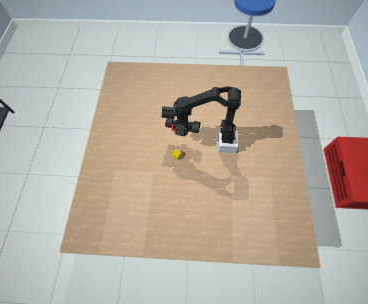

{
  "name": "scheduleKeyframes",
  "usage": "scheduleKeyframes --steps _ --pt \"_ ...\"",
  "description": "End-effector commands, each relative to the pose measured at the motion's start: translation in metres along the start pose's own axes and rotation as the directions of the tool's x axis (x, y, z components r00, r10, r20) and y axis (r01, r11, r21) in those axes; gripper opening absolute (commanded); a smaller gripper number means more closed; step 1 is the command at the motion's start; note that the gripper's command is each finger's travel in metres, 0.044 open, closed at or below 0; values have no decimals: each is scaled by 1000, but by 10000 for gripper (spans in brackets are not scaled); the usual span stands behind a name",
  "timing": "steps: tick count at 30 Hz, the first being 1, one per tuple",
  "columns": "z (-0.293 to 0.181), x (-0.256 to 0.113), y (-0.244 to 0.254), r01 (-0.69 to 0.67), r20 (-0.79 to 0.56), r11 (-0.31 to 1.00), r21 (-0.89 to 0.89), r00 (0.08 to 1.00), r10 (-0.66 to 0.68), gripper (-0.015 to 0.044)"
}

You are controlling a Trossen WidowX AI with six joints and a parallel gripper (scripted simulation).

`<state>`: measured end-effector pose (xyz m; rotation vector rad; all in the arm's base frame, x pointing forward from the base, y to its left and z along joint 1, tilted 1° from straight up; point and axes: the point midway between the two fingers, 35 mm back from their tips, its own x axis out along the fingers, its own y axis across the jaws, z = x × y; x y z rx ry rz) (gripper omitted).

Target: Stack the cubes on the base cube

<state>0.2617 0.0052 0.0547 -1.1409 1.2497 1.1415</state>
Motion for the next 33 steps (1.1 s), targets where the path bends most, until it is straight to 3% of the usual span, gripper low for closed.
scheduleKeyframes --steps 1,7,17,33 --pt "1 -15 1 8 6 1000 2 1000 -8 105" --pt "1 -20 2 8 6 1000 22 1000 -8 105" --pt "14 -16 -2 6 7 951 310 1000 -8 105" --pt "36 -10 -7 0 9 701 713 1000 -9 105"
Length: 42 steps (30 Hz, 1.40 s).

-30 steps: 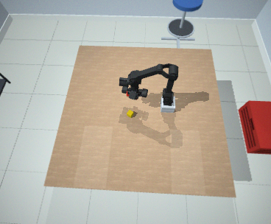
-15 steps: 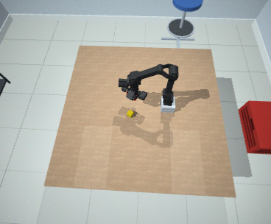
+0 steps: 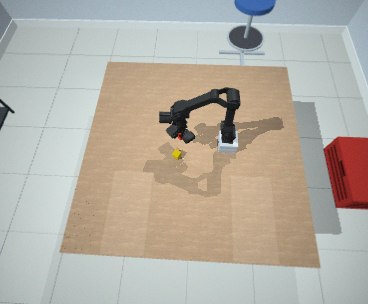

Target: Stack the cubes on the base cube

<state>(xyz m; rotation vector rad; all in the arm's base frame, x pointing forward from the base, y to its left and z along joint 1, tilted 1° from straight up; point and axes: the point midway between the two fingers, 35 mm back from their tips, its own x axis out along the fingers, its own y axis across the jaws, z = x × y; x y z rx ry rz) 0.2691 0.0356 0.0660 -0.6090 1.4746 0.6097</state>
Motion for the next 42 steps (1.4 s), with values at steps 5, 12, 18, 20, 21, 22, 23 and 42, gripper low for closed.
scheduleKeyframes --steps 5,12,18,20,21,22,23,42 --pt "11 3 6 -4 7 970 242 1000 3 105" --pt "20 6 12 -6 8 899 438 1000 3 105" --pt "27 8 17 -8 8 806 592 1000 4 105" --pt "29 9 19 -8 9 769 639 1000 4 105" --pt "30 10 20 -9 9 750 661 1000 4 105" --pt "32 10 21 -9 9 730 683 1000 4 105" --pt "33 10 21 -9 9 709 705 1000 4 105" --pt "54 19 41 -12 11 219 976 1000 6 105"
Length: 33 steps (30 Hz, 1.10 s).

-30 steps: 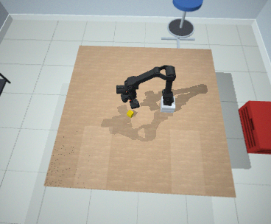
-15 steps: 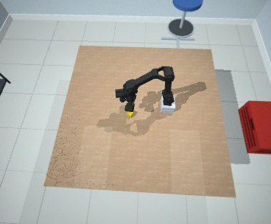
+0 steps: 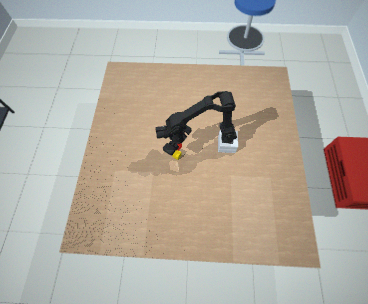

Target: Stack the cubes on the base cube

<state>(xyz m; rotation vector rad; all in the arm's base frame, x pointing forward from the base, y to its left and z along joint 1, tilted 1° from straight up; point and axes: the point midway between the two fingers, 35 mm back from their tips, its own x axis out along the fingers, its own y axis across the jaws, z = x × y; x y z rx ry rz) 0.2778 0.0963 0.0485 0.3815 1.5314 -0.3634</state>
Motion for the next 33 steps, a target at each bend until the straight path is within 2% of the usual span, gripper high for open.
scheduleKeyframes --steps 1,10,20,33 --pt "-3 2 7 -6 -2 992 124 1000 7 105" --pt "-9 6 19 -6 -2 924 383 1000 8 105" --pt "-17 11 32 -4 -4 773 634 1000 9 105" --pt "-18 11 33 -4 -4 761 649 1000 9 105"
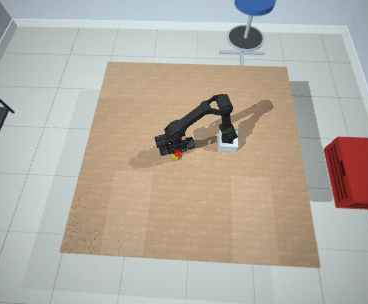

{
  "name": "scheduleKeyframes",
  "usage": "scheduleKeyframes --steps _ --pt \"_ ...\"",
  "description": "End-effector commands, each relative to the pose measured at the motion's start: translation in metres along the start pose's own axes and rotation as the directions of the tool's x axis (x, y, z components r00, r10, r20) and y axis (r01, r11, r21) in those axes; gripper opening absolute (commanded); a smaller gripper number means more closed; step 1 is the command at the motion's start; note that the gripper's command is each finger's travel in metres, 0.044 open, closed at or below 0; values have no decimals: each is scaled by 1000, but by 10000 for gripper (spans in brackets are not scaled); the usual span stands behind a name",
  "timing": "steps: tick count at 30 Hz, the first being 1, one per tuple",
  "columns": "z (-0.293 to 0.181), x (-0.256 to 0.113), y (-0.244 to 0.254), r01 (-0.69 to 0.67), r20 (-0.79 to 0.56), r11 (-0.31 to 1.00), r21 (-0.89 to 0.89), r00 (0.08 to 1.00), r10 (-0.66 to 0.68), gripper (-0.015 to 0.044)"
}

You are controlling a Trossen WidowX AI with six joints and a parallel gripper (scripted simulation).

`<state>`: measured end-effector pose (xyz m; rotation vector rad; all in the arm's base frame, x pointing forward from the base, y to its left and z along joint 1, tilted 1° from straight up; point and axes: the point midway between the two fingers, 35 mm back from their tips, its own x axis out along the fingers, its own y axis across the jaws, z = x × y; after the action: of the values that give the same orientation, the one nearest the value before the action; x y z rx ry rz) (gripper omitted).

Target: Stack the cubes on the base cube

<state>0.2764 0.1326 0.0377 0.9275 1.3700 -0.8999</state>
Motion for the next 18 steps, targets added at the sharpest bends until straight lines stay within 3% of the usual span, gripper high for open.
scheduleKeyframes --steps 1,18 --pt "-1 0 1 -3 -5 1000 6 1000 3 105" --pt "-3 26 1 -2 -5 1000 14 1000 2 105"
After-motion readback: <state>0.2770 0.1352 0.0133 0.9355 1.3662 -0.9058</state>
